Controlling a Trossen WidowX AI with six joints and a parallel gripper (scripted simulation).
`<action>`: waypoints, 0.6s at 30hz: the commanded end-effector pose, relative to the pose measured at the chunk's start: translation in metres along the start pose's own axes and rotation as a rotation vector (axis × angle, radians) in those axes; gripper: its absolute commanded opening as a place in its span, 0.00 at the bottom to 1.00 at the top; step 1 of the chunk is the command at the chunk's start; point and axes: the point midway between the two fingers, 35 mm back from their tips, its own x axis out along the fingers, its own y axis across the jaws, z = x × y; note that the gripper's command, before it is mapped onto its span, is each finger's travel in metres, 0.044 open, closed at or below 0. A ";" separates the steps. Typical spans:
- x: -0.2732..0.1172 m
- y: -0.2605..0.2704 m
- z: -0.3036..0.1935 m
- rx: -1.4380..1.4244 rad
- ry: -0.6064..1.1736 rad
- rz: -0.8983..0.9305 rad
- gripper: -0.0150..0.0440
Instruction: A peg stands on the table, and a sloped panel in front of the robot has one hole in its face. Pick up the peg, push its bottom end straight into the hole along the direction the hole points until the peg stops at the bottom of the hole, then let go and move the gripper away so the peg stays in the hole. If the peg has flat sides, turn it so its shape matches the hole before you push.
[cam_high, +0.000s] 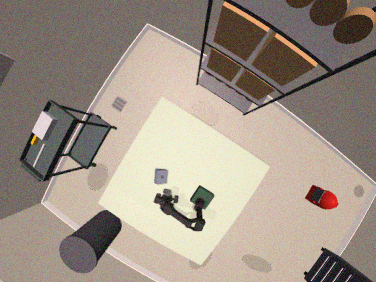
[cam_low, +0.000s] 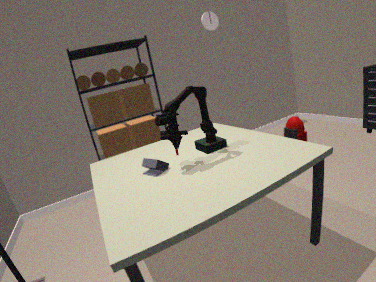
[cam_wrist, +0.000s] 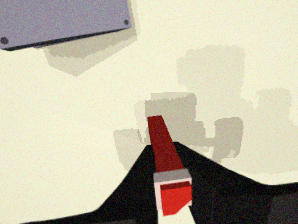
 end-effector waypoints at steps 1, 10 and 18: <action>0.000 -0.001 0.002 -0.030 0.007 0.007 0.25; -0.001 0.000 0.008 -0.099 0.011 0.027 0.25; -0.002 0.001 0.013 -0.160 0.013 0.046 0.25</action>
